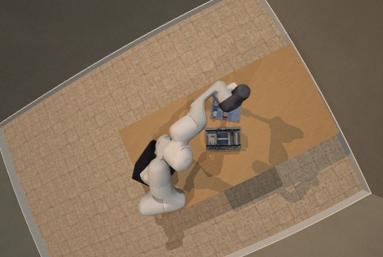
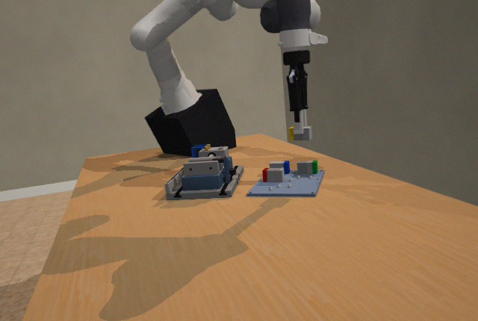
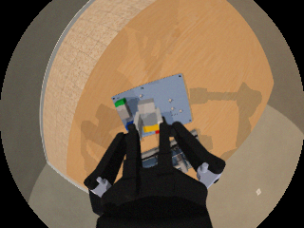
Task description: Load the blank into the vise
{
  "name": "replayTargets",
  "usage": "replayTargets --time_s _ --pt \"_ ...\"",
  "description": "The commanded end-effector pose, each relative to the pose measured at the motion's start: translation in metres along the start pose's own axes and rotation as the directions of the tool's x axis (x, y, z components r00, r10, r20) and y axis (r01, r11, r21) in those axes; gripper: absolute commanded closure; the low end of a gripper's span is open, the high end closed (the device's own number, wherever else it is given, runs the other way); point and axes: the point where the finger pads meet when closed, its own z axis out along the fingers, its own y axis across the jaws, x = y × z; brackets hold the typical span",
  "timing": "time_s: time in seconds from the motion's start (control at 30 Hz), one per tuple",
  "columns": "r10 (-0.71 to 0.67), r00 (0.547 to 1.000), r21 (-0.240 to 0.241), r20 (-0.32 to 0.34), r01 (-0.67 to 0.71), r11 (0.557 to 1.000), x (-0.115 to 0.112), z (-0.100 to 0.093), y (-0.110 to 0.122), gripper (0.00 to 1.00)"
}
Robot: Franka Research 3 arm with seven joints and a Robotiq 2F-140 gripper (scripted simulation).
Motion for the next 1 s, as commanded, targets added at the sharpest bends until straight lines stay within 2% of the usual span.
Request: replayTargets --time_s 0.0,0.1,0.53,0.67,0.97 --pt "-0.088 0.996 -0.005 -0.004 0.087 0.996 0.0003 -0.0008 0.0015 1.00" --pt "-0.223 0.975 -0.012 -0.010 0.223 0.975 0.0007 -0.0016 0.0036 1.00" --pt "-0.198 0.980 -0.007 -0.006 0.198 0.980 0.0001 -0.0005 0.0010 1.00" --pt "-0.294 0.956 -0.016 -0.012 0.294 0.956 0.0009 -0.0017 0.0036 1.00" --pt "-0.294 0.956 -0.016 -0.012 0.294 0.956 0.0009 -0.0017 0.0036 1.00"
